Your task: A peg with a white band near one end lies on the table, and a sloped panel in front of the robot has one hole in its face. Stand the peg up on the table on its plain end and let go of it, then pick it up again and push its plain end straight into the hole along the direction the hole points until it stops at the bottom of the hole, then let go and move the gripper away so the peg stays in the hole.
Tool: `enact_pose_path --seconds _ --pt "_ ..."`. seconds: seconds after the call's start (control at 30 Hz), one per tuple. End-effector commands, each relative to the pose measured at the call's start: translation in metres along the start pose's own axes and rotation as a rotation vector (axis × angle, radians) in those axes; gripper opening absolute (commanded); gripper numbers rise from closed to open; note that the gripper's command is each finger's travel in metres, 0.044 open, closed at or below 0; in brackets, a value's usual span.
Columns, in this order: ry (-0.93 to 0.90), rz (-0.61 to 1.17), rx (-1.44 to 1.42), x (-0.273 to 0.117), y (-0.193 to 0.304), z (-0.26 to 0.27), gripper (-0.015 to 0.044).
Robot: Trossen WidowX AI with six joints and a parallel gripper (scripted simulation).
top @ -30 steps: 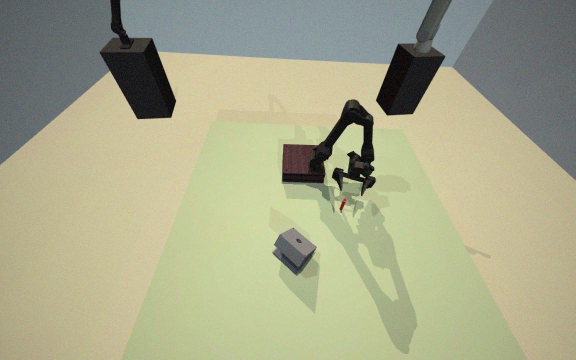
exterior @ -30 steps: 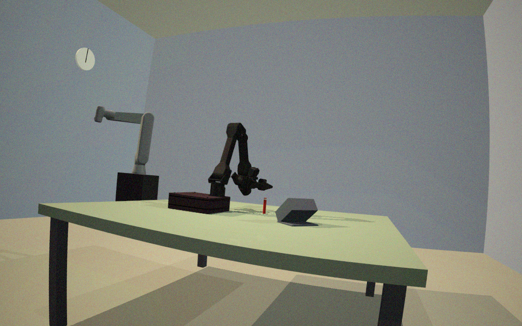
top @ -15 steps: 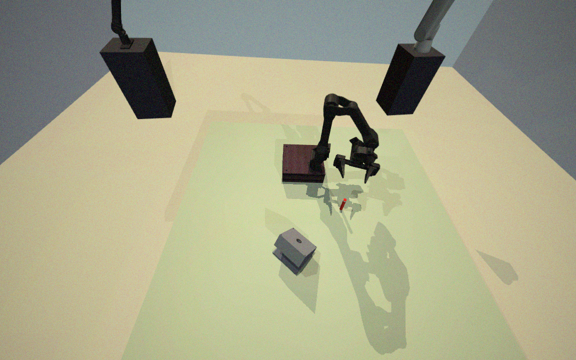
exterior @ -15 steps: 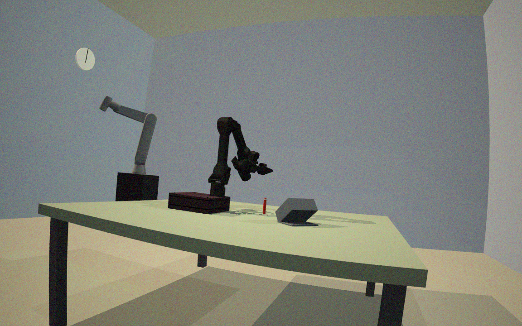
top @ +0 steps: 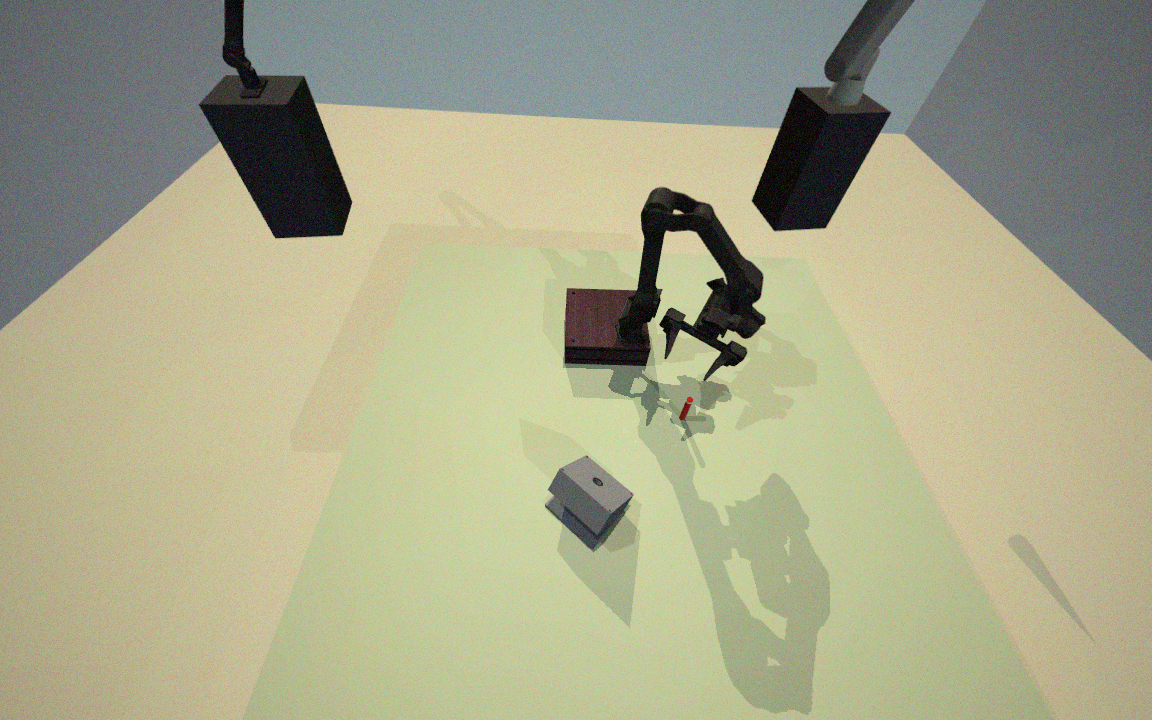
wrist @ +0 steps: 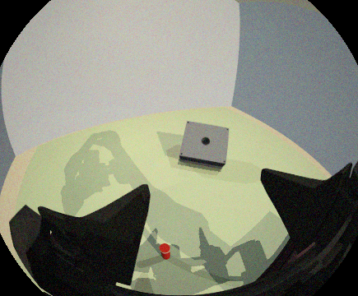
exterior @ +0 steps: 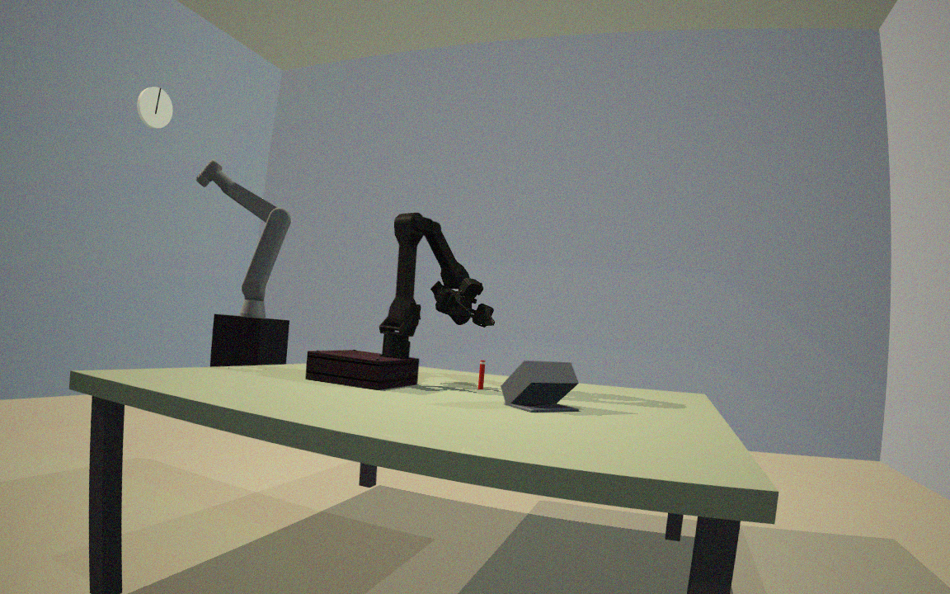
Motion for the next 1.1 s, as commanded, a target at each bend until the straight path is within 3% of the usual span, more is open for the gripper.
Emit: enact_pose_path --seconds 0.0,0.57,1.07 --pt "0.077 0.120 -0.029 0.008 -0.001 0.002 0.0440" --pt "0.193 0.632 -0.108 0.038 -0.005 0.008 0.0440" --pt "0.002 1.042 -0.096 0.062 -0.021 0.020 0.0440"
Point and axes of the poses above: the point midway between the two fingers, 35 mm back from their tips, its own x axis out along the fingers, its own z axis across the jaws, y = z × x, the point moved 8 cm from there along -x, back along the fingers, and after that the axes turned 2 degrees about x, right-handed, at the moved point
